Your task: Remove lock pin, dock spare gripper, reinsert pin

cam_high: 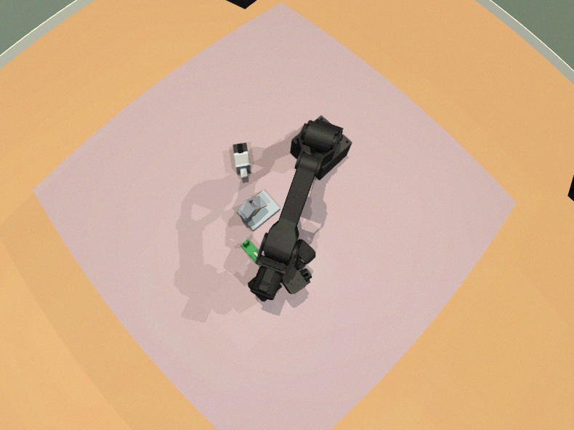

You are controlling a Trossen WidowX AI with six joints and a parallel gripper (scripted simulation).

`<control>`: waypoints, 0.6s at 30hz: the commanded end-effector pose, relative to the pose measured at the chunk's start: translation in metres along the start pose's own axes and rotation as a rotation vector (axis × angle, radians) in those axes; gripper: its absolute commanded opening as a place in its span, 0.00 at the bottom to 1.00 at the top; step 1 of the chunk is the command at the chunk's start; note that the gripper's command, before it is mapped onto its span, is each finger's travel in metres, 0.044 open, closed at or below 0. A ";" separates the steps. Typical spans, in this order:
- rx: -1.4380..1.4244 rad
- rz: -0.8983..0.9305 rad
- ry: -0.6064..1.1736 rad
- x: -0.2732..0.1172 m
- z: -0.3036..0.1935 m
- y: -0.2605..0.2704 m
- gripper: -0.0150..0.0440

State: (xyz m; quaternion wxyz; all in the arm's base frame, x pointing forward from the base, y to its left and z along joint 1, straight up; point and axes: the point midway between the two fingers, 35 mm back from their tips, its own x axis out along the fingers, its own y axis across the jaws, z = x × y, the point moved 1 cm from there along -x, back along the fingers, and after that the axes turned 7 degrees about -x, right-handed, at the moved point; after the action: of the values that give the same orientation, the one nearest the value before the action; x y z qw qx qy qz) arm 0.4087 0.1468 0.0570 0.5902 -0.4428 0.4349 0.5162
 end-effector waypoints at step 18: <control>0.000 0.022 0.077 -0.057 -0.051 0.000 0.56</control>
State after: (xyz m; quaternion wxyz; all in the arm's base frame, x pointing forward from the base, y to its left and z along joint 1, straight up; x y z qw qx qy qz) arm 0.4037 0.0842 0.1088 0.5762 -0.4566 0.4576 0.5001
